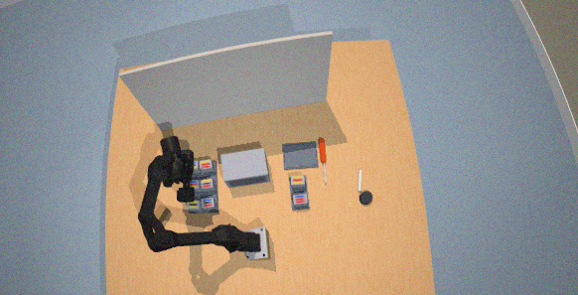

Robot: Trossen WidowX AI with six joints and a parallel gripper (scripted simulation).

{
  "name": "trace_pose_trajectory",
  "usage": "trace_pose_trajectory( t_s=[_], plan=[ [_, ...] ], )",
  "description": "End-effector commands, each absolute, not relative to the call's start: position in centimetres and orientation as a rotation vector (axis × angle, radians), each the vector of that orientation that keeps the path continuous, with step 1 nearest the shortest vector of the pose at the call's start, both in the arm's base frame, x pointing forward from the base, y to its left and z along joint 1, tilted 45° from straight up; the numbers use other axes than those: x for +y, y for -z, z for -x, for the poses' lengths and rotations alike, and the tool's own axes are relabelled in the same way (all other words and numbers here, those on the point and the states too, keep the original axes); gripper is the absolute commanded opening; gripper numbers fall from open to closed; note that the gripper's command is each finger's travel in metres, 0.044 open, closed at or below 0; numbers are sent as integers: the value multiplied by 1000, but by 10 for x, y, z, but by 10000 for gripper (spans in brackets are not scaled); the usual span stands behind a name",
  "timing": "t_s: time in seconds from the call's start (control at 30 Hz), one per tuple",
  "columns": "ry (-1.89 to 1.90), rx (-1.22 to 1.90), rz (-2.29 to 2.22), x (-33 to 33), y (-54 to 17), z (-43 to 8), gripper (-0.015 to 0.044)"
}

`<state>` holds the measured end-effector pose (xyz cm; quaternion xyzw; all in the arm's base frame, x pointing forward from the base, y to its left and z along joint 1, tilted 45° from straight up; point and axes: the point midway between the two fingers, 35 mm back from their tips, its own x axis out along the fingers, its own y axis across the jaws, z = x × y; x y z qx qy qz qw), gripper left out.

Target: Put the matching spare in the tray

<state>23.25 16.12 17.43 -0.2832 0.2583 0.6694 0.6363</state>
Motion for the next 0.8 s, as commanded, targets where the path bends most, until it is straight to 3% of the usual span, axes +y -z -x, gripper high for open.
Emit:
trace_pose_trajectory(
  t_s=[0.0,0.77],
  plan=[
    [-1527,598,645,166,-168,-232,300],
    [-1528,592,638,192,-143,-227,300]
  ],
)
